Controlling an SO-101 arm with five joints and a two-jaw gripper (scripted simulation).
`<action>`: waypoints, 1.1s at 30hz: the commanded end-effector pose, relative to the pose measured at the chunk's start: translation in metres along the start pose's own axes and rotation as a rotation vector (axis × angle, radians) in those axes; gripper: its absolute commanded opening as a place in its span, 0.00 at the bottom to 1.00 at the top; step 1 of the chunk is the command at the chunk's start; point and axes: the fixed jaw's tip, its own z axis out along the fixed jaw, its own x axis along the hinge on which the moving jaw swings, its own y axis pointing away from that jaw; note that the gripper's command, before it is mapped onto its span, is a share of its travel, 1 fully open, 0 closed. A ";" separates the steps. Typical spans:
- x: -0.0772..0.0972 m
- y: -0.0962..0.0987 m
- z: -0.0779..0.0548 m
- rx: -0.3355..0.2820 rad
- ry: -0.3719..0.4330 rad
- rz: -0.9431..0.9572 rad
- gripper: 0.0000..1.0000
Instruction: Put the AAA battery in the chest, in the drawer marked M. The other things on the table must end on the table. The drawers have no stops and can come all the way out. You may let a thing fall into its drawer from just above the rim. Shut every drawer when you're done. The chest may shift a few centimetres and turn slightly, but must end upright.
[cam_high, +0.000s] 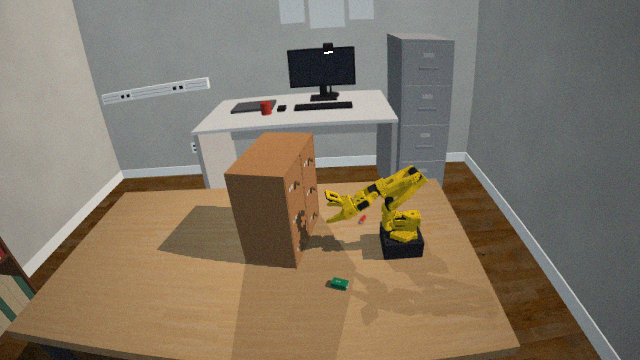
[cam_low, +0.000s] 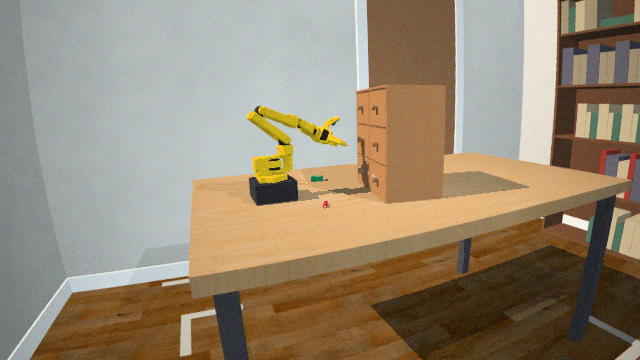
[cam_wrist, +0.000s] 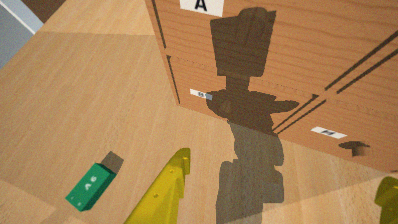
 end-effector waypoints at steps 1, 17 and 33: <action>0.001 -0.001 -0.004 0.002 0.044 -0.010 0.50; 0.024 -0.001 -0.023 -0.001 0.272 -0.016 0.50; 0.048 -0.001 -0.052 -0.006 0.499 -0.022 0.50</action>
